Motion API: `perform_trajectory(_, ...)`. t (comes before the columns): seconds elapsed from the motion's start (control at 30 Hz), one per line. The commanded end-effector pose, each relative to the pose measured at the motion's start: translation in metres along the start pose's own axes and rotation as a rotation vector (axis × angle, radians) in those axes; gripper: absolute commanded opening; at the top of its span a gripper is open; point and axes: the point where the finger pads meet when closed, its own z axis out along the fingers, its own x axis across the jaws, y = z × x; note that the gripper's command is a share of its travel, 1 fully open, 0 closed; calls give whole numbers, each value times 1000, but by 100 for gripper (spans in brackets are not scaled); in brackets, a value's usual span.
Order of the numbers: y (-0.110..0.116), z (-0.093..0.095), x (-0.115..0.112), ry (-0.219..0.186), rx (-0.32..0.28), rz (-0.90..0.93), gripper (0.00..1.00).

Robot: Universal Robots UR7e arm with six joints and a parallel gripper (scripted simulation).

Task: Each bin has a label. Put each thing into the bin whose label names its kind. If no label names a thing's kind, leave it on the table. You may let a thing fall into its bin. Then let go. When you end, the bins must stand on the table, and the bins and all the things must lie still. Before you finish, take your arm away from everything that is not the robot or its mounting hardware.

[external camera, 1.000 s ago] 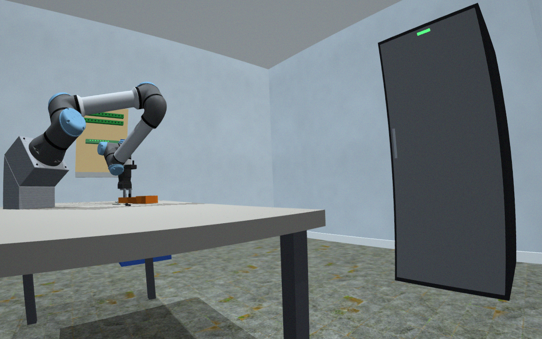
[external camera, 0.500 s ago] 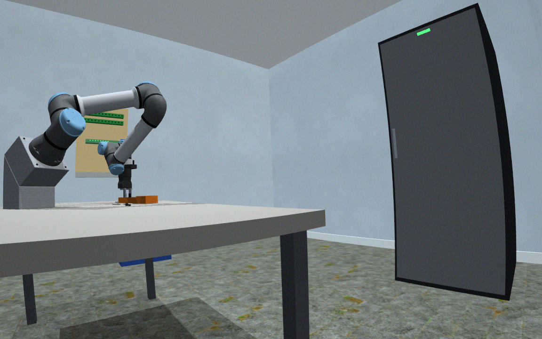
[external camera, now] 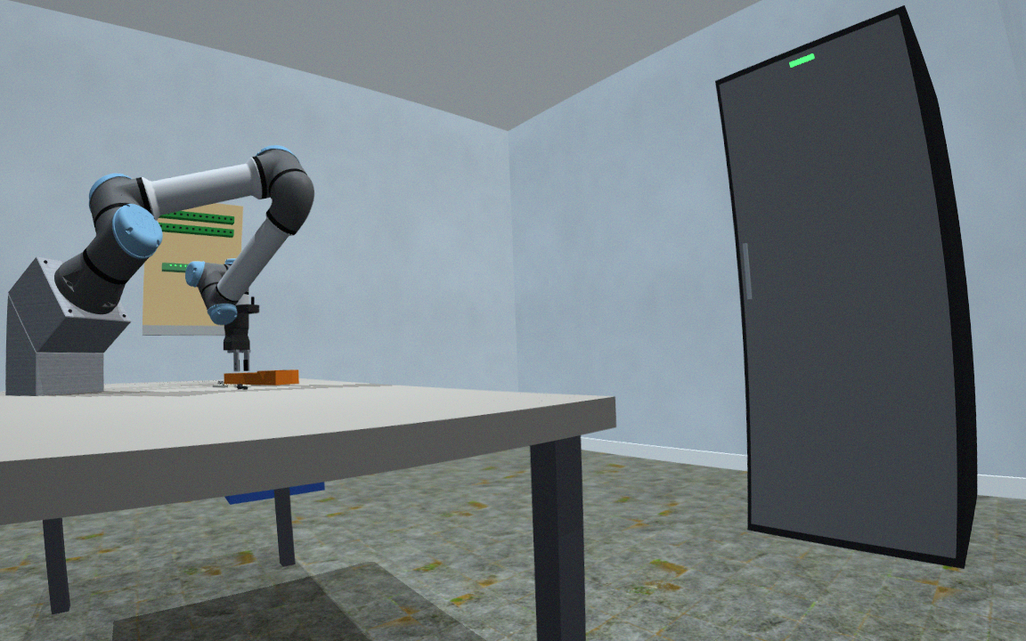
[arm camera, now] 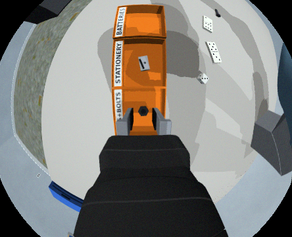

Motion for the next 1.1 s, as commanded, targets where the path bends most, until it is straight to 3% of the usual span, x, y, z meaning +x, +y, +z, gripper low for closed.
perform_trajectory(0.0,0,-6,1,2,0,-2,64)
perform_trajectory(0.13,0,-11,1,2,0,-2,64)
perform_trajectory(0.23,0,-25,1,2,0,-2,64)
perform_trajectory(0.77,0,-24,2,2,0,0,64)
perform_trajectory(0.87,-21,-25,17,4,0,119,62)
perform_trajectory(1.0,-49,-26,36,4,0,118,62)
perform_trajectory(1.07,-49,-26,36,4,0,118,62)
